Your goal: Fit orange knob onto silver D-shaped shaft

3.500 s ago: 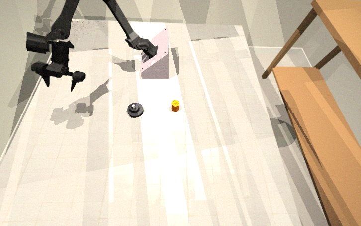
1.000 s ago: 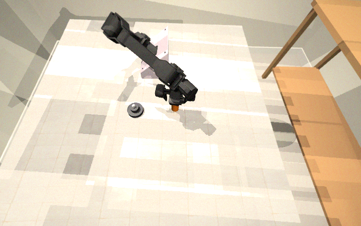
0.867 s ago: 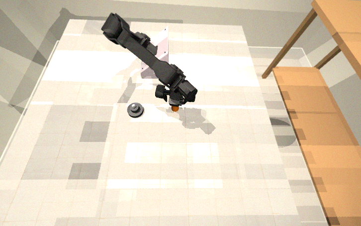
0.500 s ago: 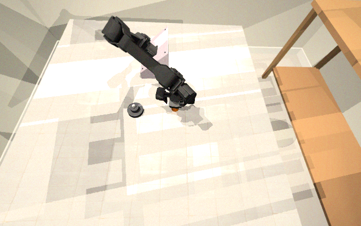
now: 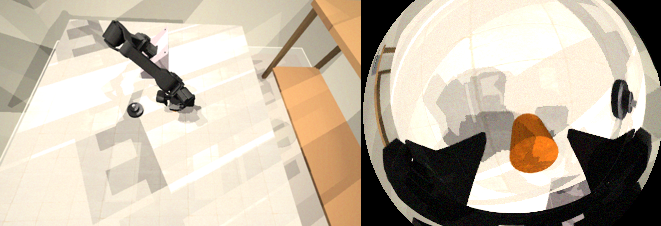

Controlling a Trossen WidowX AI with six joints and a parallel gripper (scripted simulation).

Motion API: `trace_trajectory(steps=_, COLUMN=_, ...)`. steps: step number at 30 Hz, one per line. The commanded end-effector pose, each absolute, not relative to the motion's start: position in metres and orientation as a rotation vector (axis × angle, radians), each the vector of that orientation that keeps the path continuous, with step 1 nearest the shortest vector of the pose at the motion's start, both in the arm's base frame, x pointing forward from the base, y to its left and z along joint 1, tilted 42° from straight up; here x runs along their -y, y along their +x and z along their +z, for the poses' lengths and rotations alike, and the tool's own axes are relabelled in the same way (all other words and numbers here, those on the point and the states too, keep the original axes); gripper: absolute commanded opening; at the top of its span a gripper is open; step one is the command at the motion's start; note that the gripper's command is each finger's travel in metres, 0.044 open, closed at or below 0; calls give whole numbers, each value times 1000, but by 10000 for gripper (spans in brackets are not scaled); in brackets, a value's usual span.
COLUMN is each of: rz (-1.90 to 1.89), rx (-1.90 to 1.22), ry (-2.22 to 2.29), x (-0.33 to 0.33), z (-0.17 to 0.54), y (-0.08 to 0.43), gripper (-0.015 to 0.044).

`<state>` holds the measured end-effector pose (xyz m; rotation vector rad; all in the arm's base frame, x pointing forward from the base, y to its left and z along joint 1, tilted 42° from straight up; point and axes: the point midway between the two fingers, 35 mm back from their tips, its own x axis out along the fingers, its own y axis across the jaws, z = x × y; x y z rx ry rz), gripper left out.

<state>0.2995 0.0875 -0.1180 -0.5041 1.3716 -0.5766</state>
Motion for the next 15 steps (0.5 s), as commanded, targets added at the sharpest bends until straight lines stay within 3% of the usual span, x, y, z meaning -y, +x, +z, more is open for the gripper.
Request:
trace_trajectory(steps=1, rz=-579, rx=-1382, ry=-522, x=-79, z=-126, y=296, gripper=440)
trace_trajectory(steps=11, rz=-580, rx=-1382, ry=-523, x=-71, z=-134, y=296, gripper=440)
trace_trajectory(steps=15, rz=-580, rx=-1382, ry=-523, x=-71, z=-134, y=296, gripper=335)
